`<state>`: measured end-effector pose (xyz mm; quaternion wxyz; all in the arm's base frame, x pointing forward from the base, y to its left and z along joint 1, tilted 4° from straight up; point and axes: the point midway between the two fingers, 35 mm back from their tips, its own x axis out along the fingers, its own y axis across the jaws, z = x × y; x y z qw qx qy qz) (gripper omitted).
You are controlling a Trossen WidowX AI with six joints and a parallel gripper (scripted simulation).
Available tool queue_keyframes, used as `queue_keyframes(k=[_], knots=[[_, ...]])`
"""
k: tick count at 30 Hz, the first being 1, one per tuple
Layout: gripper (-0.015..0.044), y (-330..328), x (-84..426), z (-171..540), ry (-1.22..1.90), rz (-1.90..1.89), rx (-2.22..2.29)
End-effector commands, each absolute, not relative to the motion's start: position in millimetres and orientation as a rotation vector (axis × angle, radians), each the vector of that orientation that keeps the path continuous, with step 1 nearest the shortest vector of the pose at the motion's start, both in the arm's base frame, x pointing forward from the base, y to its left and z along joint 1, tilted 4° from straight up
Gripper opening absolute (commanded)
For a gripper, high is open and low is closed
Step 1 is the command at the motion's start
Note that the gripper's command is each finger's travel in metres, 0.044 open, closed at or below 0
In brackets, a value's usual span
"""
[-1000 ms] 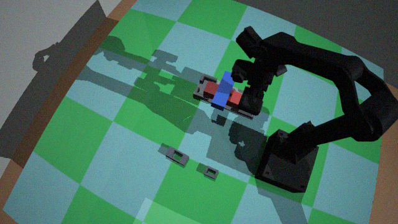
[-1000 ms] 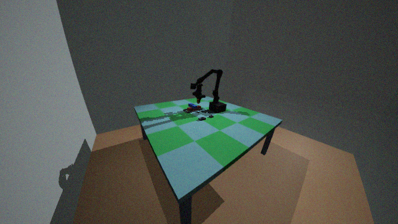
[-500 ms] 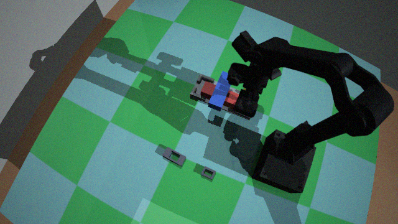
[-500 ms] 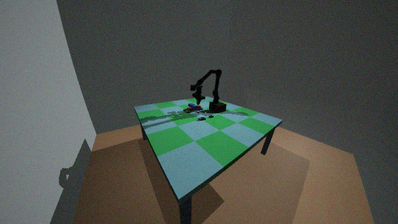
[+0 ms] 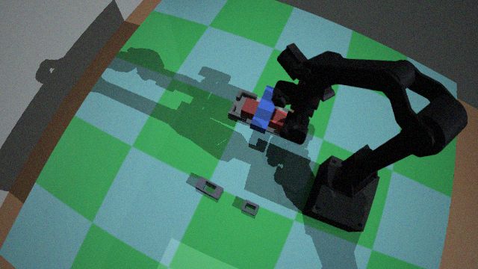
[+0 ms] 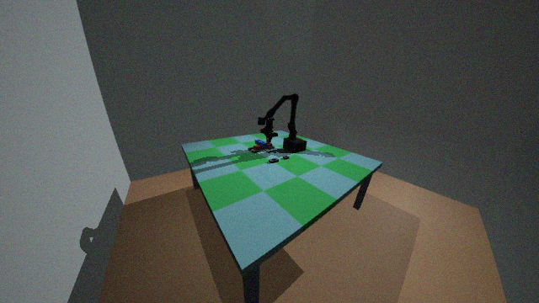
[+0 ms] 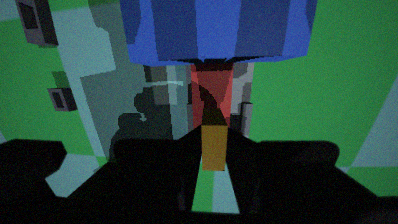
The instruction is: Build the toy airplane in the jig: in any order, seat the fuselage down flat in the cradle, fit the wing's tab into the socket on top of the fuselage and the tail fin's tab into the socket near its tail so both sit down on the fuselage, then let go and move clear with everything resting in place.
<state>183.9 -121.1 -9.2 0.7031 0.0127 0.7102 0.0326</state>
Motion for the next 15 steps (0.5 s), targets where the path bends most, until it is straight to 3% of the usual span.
queue_keyframes(k=[1, 6, 10, 15], knots=[[0.0045, -121.3, 184.2, -8.7, 1.579, 0.072, 0.028], [0.0, -121.3, 184.2, -8.7, 1.579, 0.072, 0.028], [0.0, -121.3, 184.2, -8.7, 1.579, 0.072, 0.028], [0.0131, -121.3, 184.2, -8.7, 1.579, 0.072, 0.028]])
